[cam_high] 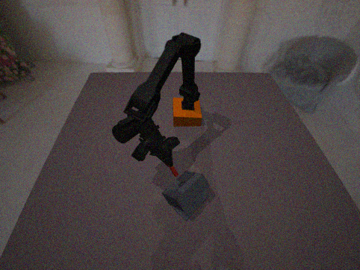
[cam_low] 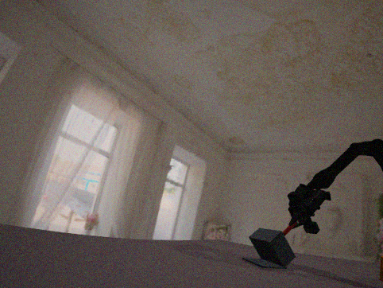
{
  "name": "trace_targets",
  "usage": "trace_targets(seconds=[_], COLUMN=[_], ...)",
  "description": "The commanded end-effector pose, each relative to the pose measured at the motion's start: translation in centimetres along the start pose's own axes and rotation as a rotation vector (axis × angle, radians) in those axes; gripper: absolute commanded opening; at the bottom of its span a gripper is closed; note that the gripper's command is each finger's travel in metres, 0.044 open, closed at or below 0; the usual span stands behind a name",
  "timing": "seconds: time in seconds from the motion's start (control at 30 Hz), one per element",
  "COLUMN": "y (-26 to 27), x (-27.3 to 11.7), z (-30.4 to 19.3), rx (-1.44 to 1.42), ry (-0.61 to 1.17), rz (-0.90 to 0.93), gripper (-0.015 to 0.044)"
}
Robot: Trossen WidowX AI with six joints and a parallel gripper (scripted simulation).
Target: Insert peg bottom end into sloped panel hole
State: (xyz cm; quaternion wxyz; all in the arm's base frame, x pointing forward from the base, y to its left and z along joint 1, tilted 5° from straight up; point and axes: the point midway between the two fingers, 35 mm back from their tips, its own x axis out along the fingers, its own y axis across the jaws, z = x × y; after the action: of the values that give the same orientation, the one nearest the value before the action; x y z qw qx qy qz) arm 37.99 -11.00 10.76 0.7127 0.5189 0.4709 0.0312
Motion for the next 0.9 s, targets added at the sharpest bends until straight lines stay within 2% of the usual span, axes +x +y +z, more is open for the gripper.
trace_targets(seconds=[0.0, 0.87], y=[-0.2, -0.2], x=[0.6, 3.1], z=[-0.1, -0.1], rx=[0.015, 0.018], ry=[0.004, 0.002], rz=[0.006, 0.011], gripper=[0.0000, 0.0000])
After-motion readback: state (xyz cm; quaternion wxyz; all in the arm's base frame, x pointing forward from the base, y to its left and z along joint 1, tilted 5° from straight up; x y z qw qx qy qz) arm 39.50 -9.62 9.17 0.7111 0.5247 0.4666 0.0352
